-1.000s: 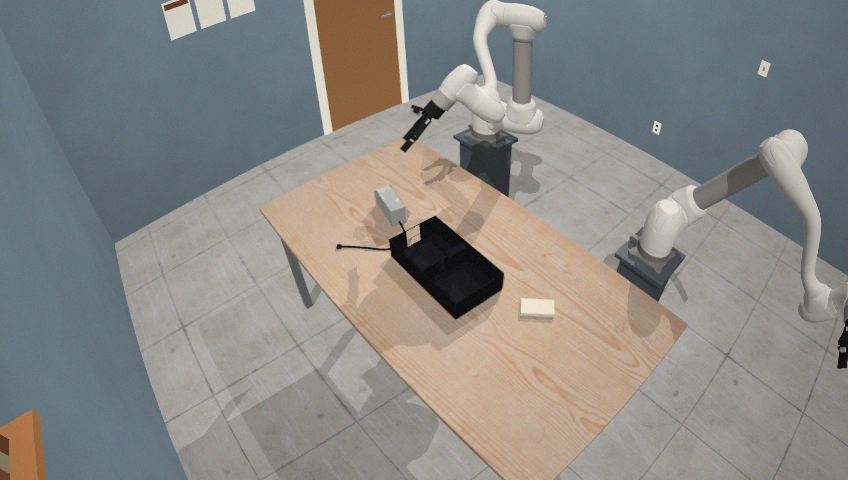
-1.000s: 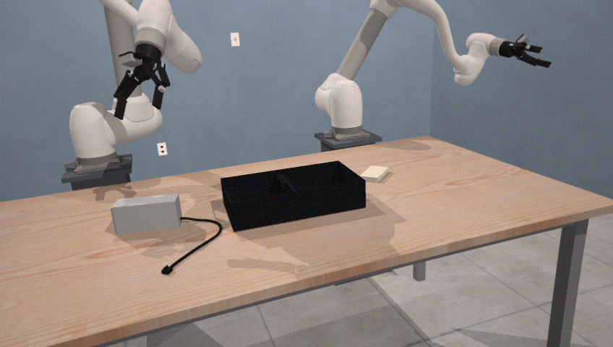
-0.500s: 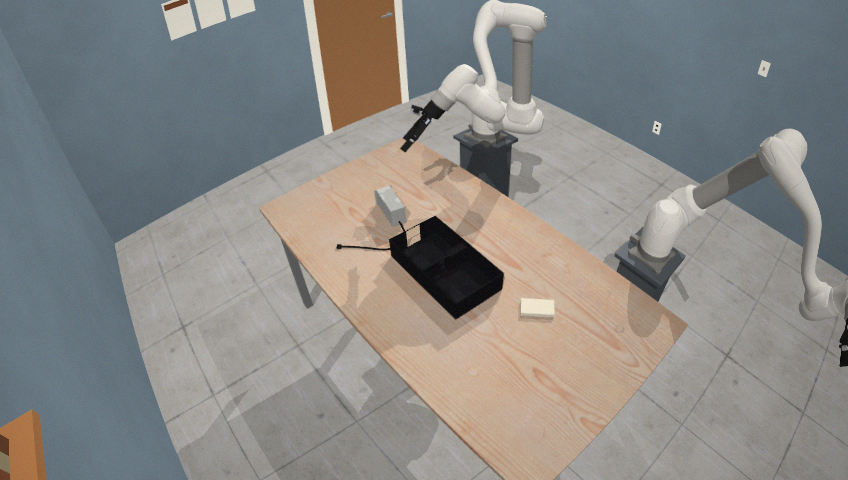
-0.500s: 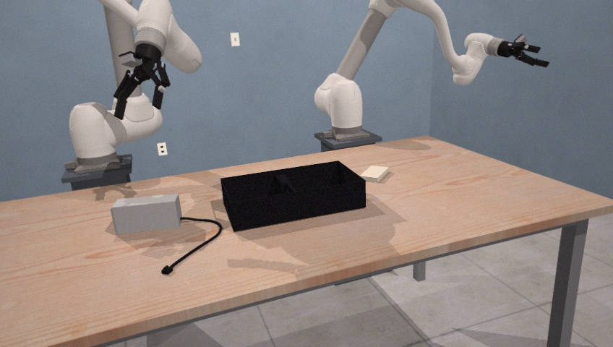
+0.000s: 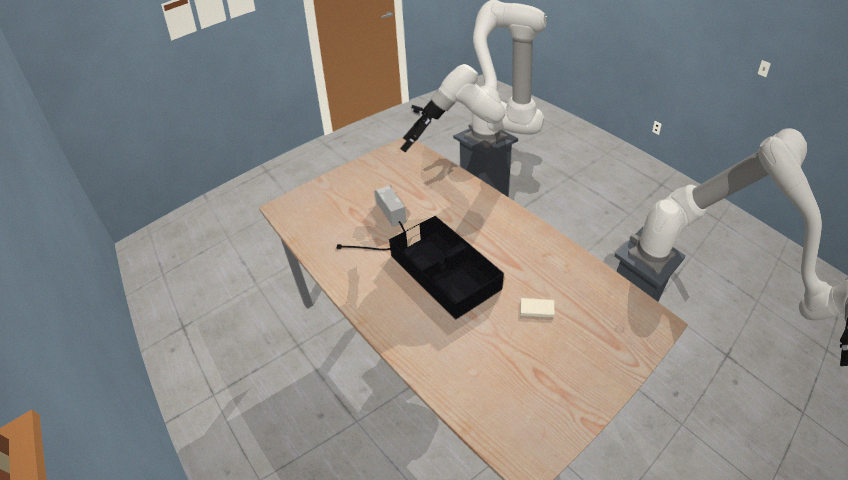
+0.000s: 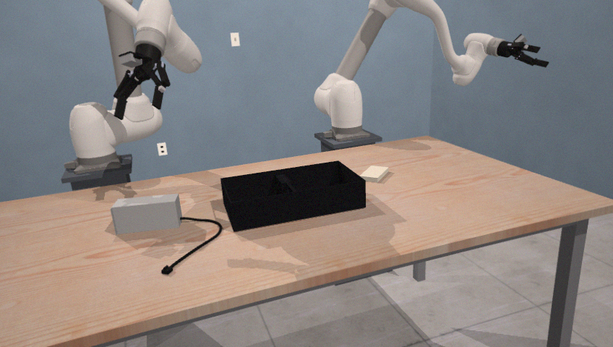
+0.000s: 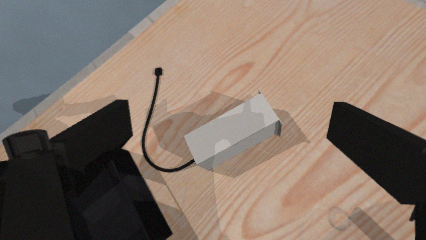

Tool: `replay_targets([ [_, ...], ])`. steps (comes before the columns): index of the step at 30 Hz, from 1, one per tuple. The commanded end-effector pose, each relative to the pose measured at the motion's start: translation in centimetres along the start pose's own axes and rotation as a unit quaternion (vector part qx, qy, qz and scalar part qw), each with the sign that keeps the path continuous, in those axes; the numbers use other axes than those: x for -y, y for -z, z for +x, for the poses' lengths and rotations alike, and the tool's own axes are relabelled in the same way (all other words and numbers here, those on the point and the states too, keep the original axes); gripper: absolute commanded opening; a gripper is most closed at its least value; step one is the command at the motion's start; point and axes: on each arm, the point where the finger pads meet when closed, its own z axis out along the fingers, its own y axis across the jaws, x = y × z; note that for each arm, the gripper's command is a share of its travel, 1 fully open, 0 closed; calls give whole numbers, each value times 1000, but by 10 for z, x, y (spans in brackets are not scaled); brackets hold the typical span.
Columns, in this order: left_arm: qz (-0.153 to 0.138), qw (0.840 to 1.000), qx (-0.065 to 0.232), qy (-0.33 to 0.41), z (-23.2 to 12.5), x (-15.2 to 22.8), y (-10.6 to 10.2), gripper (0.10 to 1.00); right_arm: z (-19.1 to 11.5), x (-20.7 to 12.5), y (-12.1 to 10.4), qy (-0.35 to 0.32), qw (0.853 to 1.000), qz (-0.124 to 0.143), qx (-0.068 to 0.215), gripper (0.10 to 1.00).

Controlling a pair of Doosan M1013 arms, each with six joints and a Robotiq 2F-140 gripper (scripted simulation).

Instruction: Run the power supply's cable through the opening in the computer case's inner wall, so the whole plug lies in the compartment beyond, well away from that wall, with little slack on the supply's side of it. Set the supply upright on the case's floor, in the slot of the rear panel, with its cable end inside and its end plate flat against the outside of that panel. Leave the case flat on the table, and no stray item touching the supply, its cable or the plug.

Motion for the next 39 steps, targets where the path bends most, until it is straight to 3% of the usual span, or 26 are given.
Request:
replay_targets([
  [1, 0, 1000, 0, -1, 1, -1, 0, 1000, 0, 0, 0, 0, 1000, 0, 0, 1000],
  [39, -2, 1000, 18, 15, -15, -6, 2, 1000, 0, 0, 0, 0, 1000, 0, 0, 1000],
])
